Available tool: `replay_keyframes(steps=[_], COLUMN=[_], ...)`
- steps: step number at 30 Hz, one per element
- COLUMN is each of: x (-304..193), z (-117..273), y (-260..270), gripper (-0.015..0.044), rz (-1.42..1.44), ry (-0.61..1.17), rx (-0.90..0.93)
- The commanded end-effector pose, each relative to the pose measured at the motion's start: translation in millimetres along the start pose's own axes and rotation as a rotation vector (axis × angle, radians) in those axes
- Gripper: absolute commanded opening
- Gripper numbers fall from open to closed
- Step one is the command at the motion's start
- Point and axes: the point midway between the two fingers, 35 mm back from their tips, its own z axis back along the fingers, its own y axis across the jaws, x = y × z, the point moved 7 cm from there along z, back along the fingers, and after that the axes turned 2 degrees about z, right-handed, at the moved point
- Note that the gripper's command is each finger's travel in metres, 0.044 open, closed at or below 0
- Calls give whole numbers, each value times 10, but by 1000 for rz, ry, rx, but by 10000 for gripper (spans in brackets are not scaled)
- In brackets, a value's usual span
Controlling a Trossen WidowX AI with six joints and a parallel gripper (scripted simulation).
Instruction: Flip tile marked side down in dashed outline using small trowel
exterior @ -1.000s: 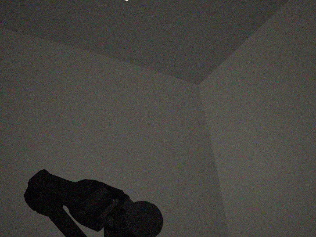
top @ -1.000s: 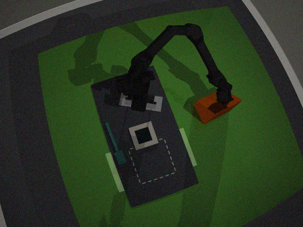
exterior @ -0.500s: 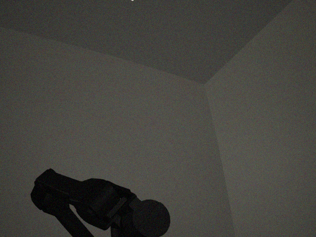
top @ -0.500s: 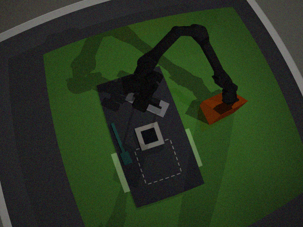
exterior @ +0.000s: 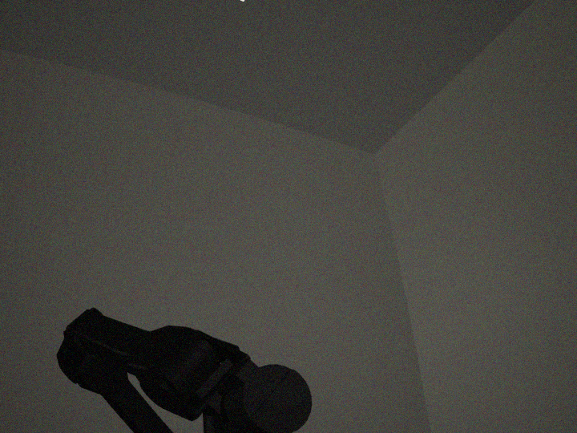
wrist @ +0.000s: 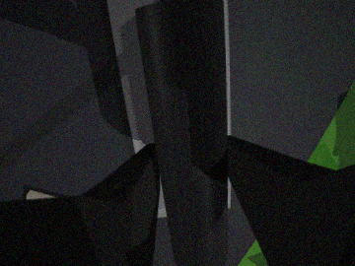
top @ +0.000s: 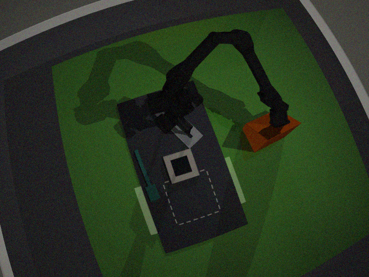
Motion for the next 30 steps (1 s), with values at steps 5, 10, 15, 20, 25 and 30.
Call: replay_keyframes(steps=[5,10,15,20,25,30], x=[4,4,4,4,4,4], z=[-7,-7,-7,-7,-7,91], y=[0,0,0,0,0,7], gripper=[156,270,270,270,270,270], rz=[-37,-37,-37,-37,-37,-37], ry=[-1,-1,-1,-1,-1,0], rx=[0,0,0,0,0,0])
